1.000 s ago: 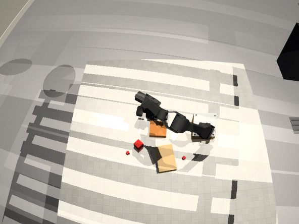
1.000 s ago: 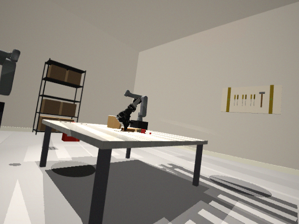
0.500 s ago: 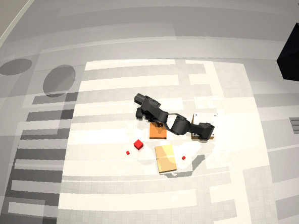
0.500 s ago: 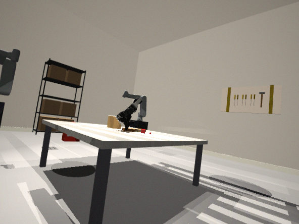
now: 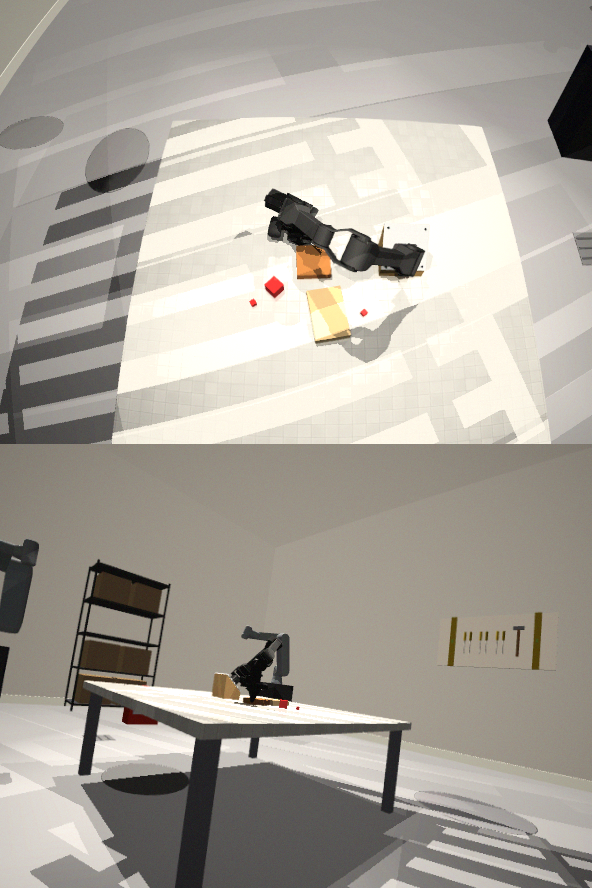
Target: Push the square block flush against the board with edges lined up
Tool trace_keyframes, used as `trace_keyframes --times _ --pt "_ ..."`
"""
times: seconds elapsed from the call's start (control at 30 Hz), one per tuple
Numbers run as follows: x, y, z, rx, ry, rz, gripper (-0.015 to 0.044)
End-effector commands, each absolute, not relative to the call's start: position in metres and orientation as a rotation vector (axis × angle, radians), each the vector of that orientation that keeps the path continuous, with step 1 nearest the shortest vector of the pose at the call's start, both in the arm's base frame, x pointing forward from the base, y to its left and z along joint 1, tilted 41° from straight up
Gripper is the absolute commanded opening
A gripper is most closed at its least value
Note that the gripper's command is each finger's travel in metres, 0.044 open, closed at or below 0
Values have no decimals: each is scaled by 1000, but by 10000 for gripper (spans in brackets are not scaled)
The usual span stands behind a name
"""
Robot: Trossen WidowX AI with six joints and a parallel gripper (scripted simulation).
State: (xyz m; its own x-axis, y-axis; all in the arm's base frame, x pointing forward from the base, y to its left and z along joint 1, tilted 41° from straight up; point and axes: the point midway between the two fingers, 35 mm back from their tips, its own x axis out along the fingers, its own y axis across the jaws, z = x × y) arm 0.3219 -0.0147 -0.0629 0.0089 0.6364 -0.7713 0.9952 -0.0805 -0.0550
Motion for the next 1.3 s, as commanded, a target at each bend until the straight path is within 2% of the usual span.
trace_keyframes --times 0.0,1.27 --pt "319 -7 -62 1766 1692 -890 0" --pt "319 -37 -88 1766 1693 -888 0"
